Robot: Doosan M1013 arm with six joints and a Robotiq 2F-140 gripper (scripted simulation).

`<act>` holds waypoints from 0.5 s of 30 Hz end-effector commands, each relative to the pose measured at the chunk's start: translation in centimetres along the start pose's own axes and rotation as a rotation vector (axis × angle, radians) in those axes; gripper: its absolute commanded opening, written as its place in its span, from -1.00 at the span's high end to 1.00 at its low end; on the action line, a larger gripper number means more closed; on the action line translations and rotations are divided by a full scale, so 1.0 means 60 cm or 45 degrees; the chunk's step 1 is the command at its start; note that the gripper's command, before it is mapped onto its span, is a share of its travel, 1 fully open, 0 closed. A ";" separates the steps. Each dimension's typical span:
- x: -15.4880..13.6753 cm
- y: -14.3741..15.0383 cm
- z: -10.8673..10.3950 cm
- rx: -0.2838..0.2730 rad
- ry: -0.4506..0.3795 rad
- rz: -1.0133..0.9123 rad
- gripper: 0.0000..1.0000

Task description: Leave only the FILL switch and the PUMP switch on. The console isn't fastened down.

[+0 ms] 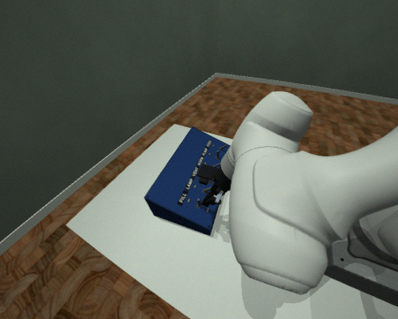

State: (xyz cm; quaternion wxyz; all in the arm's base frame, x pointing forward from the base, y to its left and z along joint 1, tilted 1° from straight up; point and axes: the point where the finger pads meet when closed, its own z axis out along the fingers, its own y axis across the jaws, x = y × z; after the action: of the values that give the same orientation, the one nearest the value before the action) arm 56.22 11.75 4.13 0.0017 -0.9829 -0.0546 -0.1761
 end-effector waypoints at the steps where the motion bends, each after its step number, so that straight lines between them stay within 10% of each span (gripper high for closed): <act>1: 0.001 0.000 -0.001 0.000 0.001 0.000 0.80; 15: -0.013 0.000 -0.001 0.000 0.001 0.000 0.80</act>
State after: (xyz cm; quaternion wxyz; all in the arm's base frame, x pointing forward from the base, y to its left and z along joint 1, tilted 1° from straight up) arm 55.66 11.68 3.91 0.0018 -0.9829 -0.0544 -0.1760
